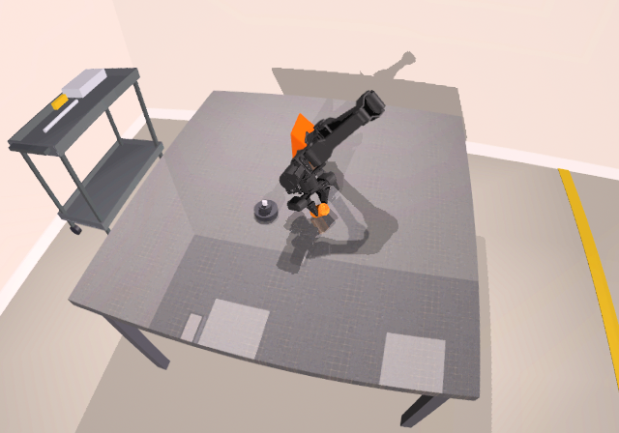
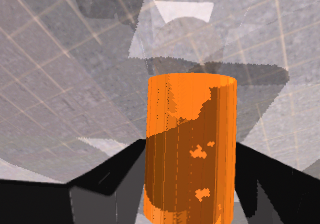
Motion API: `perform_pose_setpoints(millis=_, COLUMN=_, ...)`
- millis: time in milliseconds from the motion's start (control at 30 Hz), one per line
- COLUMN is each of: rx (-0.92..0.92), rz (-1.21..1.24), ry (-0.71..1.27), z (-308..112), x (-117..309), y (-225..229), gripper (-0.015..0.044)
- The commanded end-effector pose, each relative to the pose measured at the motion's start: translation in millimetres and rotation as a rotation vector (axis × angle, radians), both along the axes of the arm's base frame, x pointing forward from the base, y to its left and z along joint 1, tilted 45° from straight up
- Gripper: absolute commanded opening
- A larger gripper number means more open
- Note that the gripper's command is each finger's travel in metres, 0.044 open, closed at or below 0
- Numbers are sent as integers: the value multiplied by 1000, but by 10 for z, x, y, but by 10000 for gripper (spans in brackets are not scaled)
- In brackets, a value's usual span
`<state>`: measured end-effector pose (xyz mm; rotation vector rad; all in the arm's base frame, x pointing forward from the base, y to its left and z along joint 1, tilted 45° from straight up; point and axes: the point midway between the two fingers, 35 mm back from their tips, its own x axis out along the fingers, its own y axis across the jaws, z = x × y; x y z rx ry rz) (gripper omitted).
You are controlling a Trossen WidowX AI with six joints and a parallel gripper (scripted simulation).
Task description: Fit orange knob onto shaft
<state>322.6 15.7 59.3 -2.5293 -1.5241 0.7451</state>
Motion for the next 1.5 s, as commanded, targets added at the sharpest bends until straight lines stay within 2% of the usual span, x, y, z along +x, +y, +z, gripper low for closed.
perform_pose_setpoints(millis=0, rx=54, rz=-22, ry=-32, z=-29, x=-27, y=-20, gripper=179)
perform_pose_setpoints(millis=500, rx=236, rz=-101, ry=-143, z=-158, x=-88, y=-81, gripper=179)
perform_pose_setpoints(millis=967, rx=255, rz=-104, ry=-214, z=-230, x=-45, y=-133, gripper=179)
perform_pose_setpoints(millis=1300, rx=407, rz=-150, ry=56, z=-455, x=-217, y=-72, gripper=179)
perform_pose_setpoints(millis=1467, rx=421, rz=-152, ry=75, z=-474, x=-236, y=-68, gripper=179)
